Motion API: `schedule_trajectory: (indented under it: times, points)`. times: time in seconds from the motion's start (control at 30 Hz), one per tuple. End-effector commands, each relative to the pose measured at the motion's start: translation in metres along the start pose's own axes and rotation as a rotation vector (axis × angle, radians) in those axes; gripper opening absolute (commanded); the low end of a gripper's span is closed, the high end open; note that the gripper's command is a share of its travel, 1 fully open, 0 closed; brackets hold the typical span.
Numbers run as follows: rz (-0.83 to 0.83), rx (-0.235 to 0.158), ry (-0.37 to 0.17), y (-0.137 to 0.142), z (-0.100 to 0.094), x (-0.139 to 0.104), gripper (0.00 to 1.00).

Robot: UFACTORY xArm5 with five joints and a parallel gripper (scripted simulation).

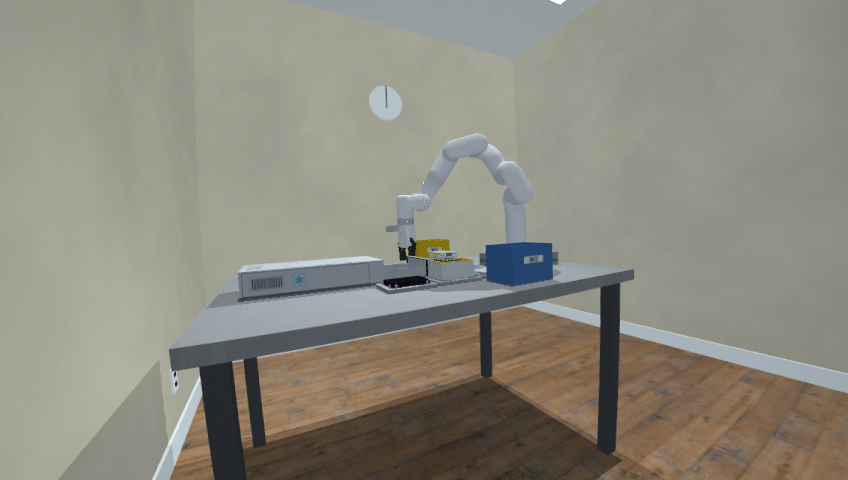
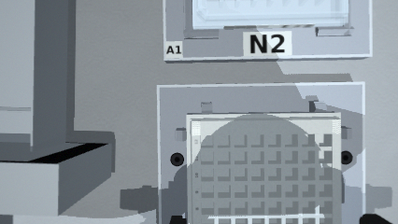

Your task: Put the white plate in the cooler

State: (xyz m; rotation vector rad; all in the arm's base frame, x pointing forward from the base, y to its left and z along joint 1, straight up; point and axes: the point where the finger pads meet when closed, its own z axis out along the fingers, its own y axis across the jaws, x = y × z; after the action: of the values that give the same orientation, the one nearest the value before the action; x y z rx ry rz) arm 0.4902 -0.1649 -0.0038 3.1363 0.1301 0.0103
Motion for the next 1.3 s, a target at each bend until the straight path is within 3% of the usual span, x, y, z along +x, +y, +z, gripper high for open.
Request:
schedule_trajectory:
  times: [0.0,1.27]
  points:
    - [0.0,-0.004,0.003,0.001,0.001,0.001,1.0]
    - [0.0,-0.004,0.003,0.001,0.015,0.001,1.0]
